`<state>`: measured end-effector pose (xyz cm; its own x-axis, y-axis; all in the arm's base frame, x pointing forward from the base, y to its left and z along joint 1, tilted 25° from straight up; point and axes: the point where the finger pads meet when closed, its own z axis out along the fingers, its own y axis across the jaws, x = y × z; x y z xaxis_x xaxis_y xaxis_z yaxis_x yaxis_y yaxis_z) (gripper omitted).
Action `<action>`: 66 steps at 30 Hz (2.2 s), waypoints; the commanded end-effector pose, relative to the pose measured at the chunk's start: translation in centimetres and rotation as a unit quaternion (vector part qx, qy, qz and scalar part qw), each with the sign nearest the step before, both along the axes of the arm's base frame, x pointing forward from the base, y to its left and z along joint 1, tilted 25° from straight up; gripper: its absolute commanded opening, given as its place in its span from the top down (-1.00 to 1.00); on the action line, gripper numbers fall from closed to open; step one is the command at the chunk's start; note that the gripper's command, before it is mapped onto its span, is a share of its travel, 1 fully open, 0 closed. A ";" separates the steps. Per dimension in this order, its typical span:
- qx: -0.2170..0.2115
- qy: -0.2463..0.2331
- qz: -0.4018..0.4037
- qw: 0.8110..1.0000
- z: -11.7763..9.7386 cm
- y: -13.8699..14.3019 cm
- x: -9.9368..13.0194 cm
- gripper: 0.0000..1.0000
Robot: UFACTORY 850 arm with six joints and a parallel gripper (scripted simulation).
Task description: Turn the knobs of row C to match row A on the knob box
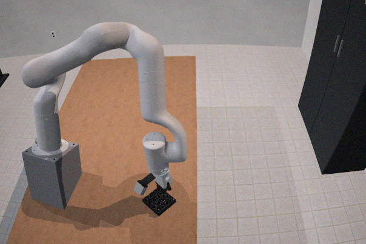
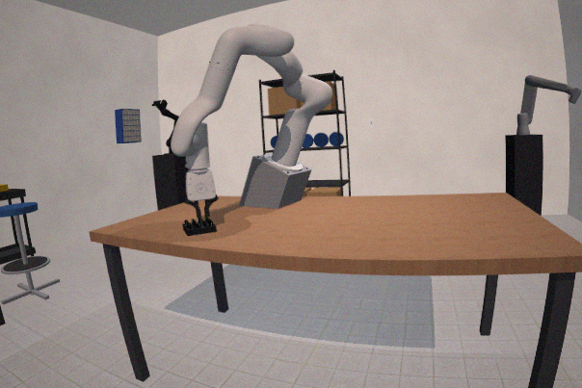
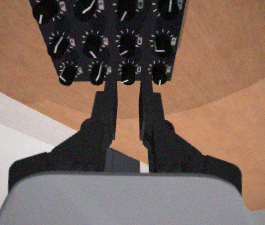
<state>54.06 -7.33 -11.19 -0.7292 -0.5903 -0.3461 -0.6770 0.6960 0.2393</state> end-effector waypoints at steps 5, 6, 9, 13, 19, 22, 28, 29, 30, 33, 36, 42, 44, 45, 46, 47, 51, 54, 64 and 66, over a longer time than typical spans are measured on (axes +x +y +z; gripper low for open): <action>0.000 -0.001 0.000 1.000 -0.5 0.2 0.2 0.61; 0.000 -0.001 0.000 1.000 -0.5 0.2 0.2 0.61; 0.000 -0.001 0.000 1.000 -0.6 0.2 0.2 0.61; 0.000 -0.001 0.000 1.000 -0.7 0.3 0.2 0.61; 0.000 -0.001 0.000 1.000 -0.7 0.3 0.2 0.61; 0.000 -0.001 0.000 1.000 -0.7 0.3 0.2 0.61; 0.000 -0.001 0.000 1.000 -0.7 0.3 0.2 0.61; 0.000 -0.001 0.000 1.000 -0.7 0.3 0.2 0.61; 0.000 -0.001 0.000 1.000 -0.7 0.3 0.2 0.61; 0.000 -0.001 0.000 1.000 -0.7 0.3 0.2 0.61; 0.000 -0.001 0.000 1.000 -0.7 0.3 0.2 0.61; 0.000 -0.001 0.000 1.000 -0.7 0.3 0.2 0.61; 0.000 -0.001 0.000 1.000 -0.7 0.3 0.2 0.61; 0.000 -0.001 0.000 1.000 -0.7 0.3 0.2 0.61; 0.000 -0.001 0.000 1.000 -0.7 0.3 0.2 0.61; 0.000 -0.001 0.000 1.000 -0.7 0.3 0.2 0.61; 0.000 -0.001 0.000 1.000 -0.7 0.3 0.2 0.61; 0.000 -0.001 0.000 1.000 -0.7 0.3 0.2 0.61; 0.000 -0.001 0.000 1.000 -1.0 0.4 0.2 0.61; 0.000 -0.001 0.000 1.000 -1.1 0.5 0.3 0.61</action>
